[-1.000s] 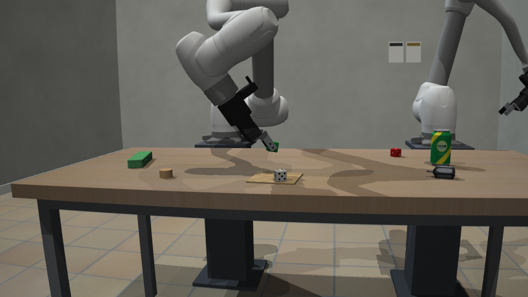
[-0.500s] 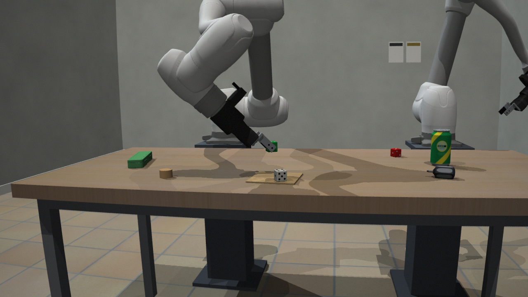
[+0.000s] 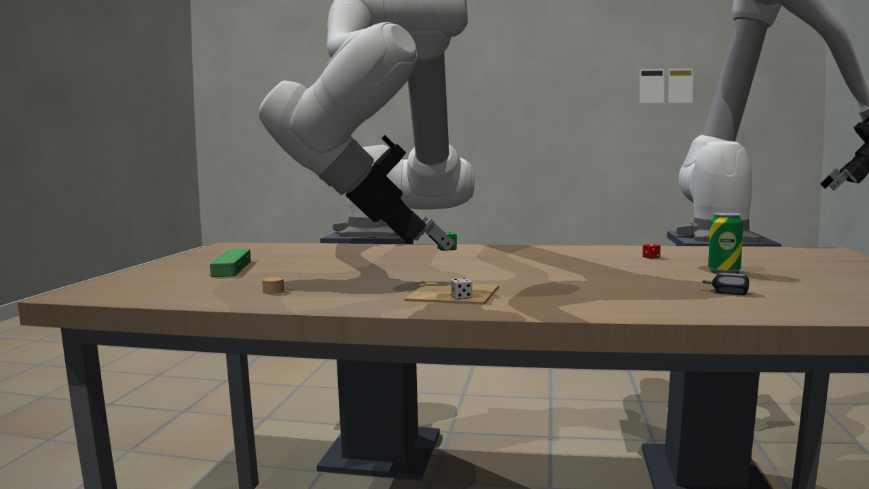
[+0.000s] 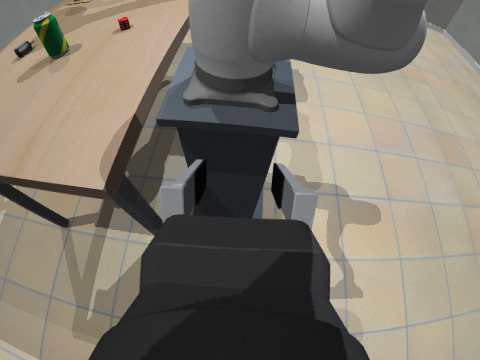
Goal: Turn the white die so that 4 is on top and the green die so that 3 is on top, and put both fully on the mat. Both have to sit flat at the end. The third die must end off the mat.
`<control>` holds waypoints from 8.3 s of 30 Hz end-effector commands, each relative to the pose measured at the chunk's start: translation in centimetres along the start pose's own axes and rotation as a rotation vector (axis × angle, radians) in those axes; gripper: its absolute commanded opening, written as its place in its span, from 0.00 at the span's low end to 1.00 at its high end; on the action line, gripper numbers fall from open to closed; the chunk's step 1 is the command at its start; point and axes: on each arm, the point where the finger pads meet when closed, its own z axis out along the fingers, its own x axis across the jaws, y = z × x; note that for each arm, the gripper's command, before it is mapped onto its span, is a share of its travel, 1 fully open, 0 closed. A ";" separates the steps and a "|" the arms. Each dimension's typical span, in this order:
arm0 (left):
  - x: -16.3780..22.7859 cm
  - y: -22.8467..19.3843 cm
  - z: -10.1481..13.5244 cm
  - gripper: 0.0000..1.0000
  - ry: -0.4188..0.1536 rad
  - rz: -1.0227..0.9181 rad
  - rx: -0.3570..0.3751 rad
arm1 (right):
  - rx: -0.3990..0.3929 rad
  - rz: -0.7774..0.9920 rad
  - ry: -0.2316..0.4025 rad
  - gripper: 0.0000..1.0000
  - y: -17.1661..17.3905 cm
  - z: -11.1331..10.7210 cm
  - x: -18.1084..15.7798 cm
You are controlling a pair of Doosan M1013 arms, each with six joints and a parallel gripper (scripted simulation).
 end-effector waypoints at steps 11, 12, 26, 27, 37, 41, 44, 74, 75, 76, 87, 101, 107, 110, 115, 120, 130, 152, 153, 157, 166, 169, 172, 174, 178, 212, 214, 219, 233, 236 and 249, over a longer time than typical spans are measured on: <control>0.4 -0.3 0.2 1.00 0.007 -0.007 0.003 | 0.003 -0.007 0.003 0.57 0.6 0.5 0.2; 0.4 -0.3 0.2 1.00 0.007 -0.007 0.003 | 0.003 -0.007 0.003 0.57 0.6 0.5 0.2; 0.4 -0.3 0.2 1.00 0.007 -0.007 0.003 | 0.003 -0.007 0.003 0.57 2.3 2.1 0.2; 0.4 -0.3 0.2 1.00 0.007 -0.007 0.003 | 0.003 -0.007 0.003 0.57 2.4 2.3 0.2; 0.4 -0.3 0.2 1.00 0.007 -0.007 0.003 | 0.003 -0.007 0.003 0.57 3.4 3.2 0.2; 0.4 -0.3 0.2 1.00 0.007 -0.007 0.003 | 0.003 -0.007 0.003 0.57 3.7 3.6 0.2; 0.4 -0.3 0.2 1.00 0.007 -0.007 0.003 | 0.003 -0.007 0.003 0.57 4.0 3.8 0.2; 0.4 -0.3 0.2 1.00 0.007 -0.007 0.003 | 0.003 -0.007 0.003 0.57 4.4 4.2 0.2; 0.4 -0.3 0.2 1.00 0.007 -0.007 0.003 | 0.003 -0.007 0.003 0.57 4.4 4.2 0.2; 0.4 -0.3 0.2 1.00 0.007 -0.007 0.003 | 0.003 -0.007 0.003 0.57 4.4 4.2 0.2; 0.4 -0.3 0.2 1.00 0.007 -0.007 0.003 | 0.003 -0.007 0.003 0.57 4.4 4.2 0.2; 0.4 -0.3 0.2 1.00 0.007 -0.007 0.003 | 0.003 -0.007 0.003 0.57 4.7 4.5 0.2; 0.4 -0.3 0.2 1.00 0.007 -0.007 0.003 | 0.003 -0.007 0.003 0.57 4.9 4.7 0.2; 0.4 -0.3 0.2 1.00 0.007 -0.007 0.003 | 0.003 -0.007 0.003 0.57 5.0 4.8 0.2; 0.4 -0.3 0.2 1.00 0.007 -0.007 0.003 | 0.003 -0.007 0.003 0.57 5.0 4.9 0.2; 0.4 -0.3 0.2 1.00 0.007 -0.007 0.003 | 0.003 -0.007 0.003 0.57 5.1 4.9 0.2; 0.4 -0.3 0.2 1.00 0.007 -0.007 0.003 | 0.003 -0.007 0.003 0.57 5.1 4.9 0.2; 0.4 -0.3 0.2 1.00 0.007 -0.007 0.003 | 0.003 -0.007 0.003 0.57 5.1 4.9 0.2; 0.4 -0.3 0.2 1.00 0.007 -0.007 0.003 | 0.003 -0.007 0.003 0.57 5.1 4.9 0.2; 0.4 -0.3 0.2 1.00 0.007 -0.007 0.003 | 0.003 -0.007 0.003 0.57 5.1 4.9 0.2; 0.4 -0.3 0.2 1.00 0.007 -0.007 0.003 | 0.003 -0.007 0.003 0.69 5.1 4.9 0.2; 0.4 -0.3 0.2 1.00 0.007 -0.007 0.003 | 0.003 -0.007 0.003 0.75 5.1 4.9 0.2; 0.4 -0.3 0.2 1.00 0.007 -0.007 0.003 | 0.003 -0.007 0.003 0.81 5.1 4.9 0.2; 0.4 -0.3 0.2 1.00 0.007 -0.007 0.003 | 0.003 -0.007 0.003 0.87 5.1 4.9 0.2; 0.4 -0.3 0.2 1.00 0.007 -0.007 0.003 | 0.003 -0.007 0.003 1.00 5.1 4.9 0.2; 0.4 -0.3 0.2 1.00 0.007 -0.007 0.003 | 0.003 -0.007 0.003 1.00 2.8 2.7 0.2; 0.4 -0.3 0.2 1.00 0.007 -0.007 0.003 | 0.003 -0.007 0.003 1.00 2.3 2.1 0.2; 0.4 -0.3 0.2 1.00 0.007 -0.007 0.003 | 0.003 -0.007 0.003 1.00 1.5 1.3 0.2; 0.4 -0.3 0.2 1.00 0.007 -0.007 0.003 | 0.003 -0.007 0.003 1.00 -0.1 -0.3 0.2; 0.4 -0.3 0.2 1.00 0.007 -0.007 0.003 | 0.002 -0.007 0.003 1.00 -0.1 -0.3 0.2; 0.4 -0.3 0.2 1.00 0.007 -0.007 0.003 | -0.254 -0.006 0.004 1.00 -0.4 -0.3 0.2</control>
